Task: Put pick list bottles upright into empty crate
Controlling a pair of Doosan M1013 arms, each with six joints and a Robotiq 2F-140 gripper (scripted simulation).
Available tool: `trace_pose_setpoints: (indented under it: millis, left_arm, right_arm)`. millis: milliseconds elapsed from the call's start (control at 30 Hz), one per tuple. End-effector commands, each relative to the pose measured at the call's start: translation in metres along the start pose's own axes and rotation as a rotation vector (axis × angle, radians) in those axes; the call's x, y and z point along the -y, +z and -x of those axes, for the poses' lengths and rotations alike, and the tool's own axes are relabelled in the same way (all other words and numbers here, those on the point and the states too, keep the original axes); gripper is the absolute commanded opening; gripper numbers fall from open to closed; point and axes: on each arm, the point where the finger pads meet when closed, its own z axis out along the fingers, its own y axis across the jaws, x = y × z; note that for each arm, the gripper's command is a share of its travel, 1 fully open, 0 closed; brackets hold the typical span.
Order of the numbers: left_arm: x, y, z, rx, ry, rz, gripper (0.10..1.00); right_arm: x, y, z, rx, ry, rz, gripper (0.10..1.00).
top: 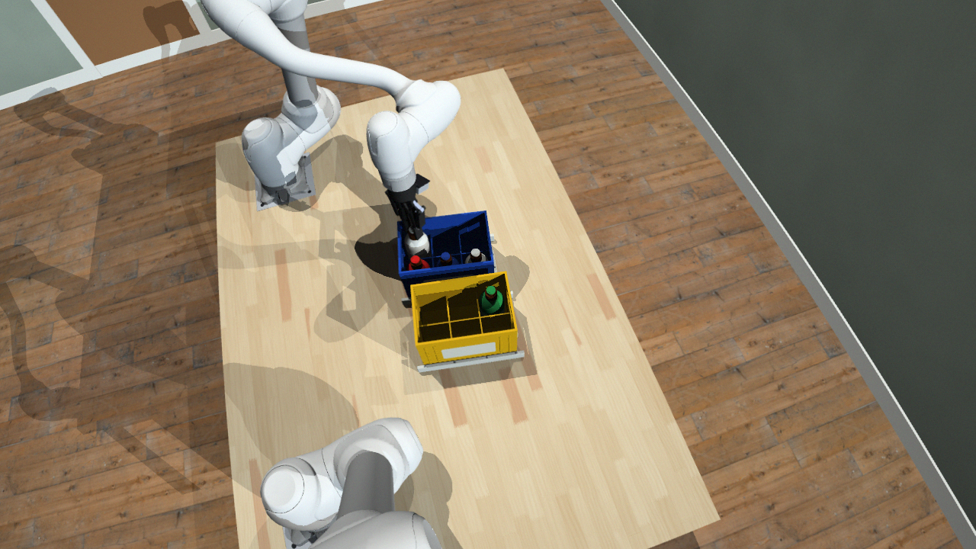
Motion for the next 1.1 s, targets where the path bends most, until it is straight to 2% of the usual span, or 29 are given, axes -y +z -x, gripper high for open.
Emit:
trace_pose_setpoints:
  millis: [0, 1067]
  left_arm:
    - [-0.0003, -0.0008, -0.0001, 0.000, 0.000, 0.001, 0.099]
    - [-0.0003, 0.0038, -0.0001, 0.000, 0.000, 0.001, 0.099]
  right_arm:
    - [-0.0004, 0.0001, -0.0014, -0.001, -0.002, 0.000, 1.000]
    - [-0.0004, 0.0001, -0.0014, -0.001, -0.002, 0.000, 1.000]
